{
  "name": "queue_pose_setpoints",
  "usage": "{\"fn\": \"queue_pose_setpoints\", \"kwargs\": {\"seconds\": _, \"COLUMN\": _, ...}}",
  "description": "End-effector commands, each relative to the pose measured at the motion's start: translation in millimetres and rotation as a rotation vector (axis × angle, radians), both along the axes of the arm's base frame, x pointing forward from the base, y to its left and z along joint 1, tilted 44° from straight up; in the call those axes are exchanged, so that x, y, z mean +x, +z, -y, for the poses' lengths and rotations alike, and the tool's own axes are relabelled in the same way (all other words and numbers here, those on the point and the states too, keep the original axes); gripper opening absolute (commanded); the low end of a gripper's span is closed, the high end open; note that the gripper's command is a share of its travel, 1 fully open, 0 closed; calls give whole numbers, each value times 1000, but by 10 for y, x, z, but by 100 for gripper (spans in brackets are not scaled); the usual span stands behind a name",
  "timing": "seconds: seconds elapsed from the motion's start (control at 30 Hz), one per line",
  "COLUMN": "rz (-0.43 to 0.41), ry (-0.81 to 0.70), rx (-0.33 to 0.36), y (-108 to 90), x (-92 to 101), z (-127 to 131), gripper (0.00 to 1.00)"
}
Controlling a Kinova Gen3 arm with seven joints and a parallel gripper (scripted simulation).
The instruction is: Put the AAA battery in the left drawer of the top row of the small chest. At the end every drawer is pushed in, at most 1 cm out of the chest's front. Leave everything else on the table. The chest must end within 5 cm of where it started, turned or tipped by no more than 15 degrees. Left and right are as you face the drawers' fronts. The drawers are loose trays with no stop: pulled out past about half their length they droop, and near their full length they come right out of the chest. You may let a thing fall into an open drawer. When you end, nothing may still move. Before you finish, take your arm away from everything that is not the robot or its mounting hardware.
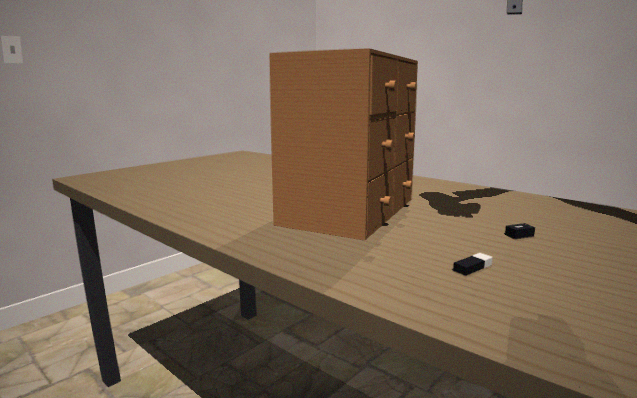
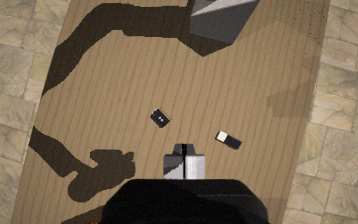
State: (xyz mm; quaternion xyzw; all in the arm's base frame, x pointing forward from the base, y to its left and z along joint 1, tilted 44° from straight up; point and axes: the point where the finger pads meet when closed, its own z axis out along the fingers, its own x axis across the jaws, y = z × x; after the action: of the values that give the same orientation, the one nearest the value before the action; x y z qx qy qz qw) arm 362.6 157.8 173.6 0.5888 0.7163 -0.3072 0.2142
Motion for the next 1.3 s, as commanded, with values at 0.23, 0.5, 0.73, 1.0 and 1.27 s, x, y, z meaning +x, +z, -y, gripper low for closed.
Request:
{"fn": "queue_pose_setpoints", "kwargs": {"seconds": 0.23, "rz": 1, "ry": 1, "rx": 1, "y": 4, "x": 0, "z": -7, "gripper": 0}}
{"fn": "queue_pose_setpoints", "kwargs": {"seconds": 0.5, "rz": 1, "ry": 1, "rx": 1, "y": 4, "x": 0, "z": -7, "gripper": 100}}
{"fn": "queue_pose_setpoints", "kwargs": {"seconds": 0.73, "rz": 1, "ry": 1, "rx": 1, "y": 4, "x": 0, "z": -7, "gripper": 100}}
{"fn": "queue_pose_setpoints", "kwargs": {"seconds": 1.0, "rz": 1, "ry": 1, "rx": 1, "y": 4, "x": 0, "z": -7, "gripper": 100}}
{"fn": "queue_pose_setpoints", "kwargs": {"seconds": 1.27, "rz": 1, "ry": 1, "rx": 1, "y": 4, "x": 0, "z": -7, "gripper": 100}}
